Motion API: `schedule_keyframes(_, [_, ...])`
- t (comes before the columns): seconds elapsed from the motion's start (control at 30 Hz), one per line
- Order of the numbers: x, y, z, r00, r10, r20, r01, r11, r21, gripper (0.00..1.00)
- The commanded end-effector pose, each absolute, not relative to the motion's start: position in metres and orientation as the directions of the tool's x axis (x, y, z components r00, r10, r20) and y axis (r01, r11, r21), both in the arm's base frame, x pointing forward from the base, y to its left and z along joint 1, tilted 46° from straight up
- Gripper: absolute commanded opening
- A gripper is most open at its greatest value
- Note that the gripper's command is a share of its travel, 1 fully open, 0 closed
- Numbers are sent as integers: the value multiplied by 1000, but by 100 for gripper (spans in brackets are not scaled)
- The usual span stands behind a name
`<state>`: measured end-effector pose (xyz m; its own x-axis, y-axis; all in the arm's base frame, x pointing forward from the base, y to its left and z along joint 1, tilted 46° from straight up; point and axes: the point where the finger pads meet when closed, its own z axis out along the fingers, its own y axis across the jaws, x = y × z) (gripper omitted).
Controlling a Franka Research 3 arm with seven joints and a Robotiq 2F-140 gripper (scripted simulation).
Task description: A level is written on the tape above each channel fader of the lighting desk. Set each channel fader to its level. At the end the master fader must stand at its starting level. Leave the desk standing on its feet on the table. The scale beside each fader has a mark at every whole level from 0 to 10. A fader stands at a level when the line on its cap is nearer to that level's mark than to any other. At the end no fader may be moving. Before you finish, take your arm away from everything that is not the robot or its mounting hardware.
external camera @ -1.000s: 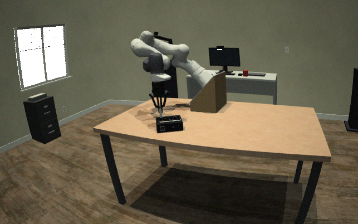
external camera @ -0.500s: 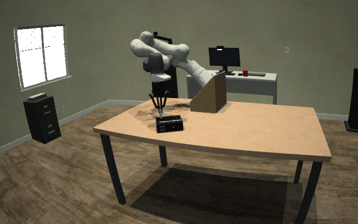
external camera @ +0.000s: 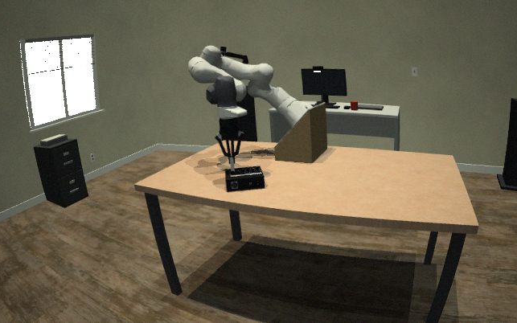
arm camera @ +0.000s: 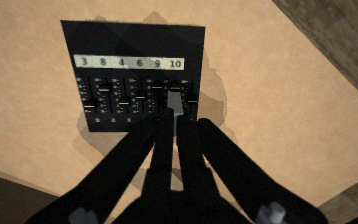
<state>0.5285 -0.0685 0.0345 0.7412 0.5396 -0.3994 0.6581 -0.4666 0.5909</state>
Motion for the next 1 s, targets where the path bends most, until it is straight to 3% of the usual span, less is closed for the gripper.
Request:
schedule_keyframes(0.0, [530,-69,34,744,537,-399,655,-466,595,0])
schedule_keyframes(0.97, [532,-67,33,744,537,-399,655,-466,595,0])
